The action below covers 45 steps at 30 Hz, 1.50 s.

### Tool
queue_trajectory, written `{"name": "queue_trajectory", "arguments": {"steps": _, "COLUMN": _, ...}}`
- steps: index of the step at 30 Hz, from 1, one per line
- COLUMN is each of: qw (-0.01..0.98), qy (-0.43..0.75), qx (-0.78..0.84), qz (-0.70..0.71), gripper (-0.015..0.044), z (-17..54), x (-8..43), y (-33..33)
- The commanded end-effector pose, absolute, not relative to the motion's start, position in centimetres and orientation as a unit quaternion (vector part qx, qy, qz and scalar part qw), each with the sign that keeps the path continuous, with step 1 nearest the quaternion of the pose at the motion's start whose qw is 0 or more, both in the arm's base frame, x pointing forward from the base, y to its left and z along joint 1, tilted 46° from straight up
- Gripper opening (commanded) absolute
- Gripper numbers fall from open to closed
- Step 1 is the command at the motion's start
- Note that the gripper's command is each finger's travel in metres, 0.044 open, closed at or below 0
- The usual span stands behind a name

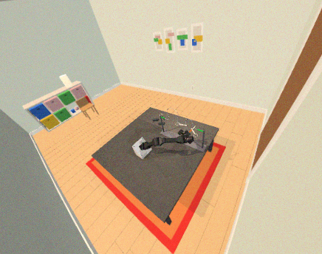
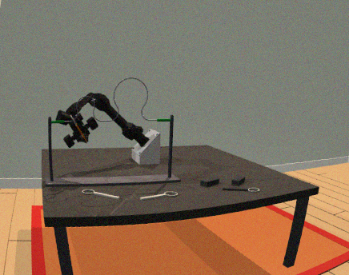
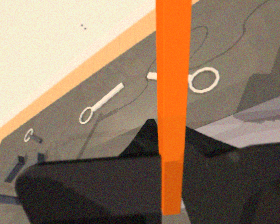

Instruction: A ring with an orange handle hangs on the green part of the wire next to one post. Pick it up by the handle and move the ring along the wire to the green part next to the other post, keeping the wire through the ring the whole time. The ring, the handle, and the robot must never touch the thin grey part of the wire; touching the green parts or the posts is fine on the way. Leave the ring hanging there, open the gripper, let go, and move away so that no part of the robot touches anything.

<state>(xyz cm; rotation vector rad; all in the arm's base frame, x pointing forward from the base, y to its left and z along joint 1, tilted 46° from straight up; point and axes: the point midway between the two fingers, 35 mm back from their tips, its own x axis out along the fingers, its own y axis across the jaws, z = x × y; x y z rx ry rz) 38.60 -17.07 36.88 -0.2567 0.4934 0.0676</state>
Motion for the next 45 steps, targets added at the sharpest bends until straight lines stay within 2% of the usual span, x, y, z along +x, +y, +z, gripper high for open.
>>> {"name": "queue_trajectory", "arguments": {"steps": 1, "qw": 0.965, "qy": 0.246, "qx": -0.08, "qz": 0.049, "gripper": -0.015, "z": 36.7, "x": 38.4, "y": -15.5}}
{"name": "queue_trajectory", "arguments": {"steps": 30, "qw": 0.92, "qy": 0.257, "qx": 0.262, "qz": 0.135, "gripper": -0.015, "z": 38.9, "x": 37.1, "y": -5.6}}
{"name": "queue_trajectory", "arguments": {"steps": 45, "qw": 0.878, "qy": 0.254, "qx": 0.373, "qz": 0.16, "gripper": -0.015, "z": 41.6, "x": 36.7, "y": -2.7}}
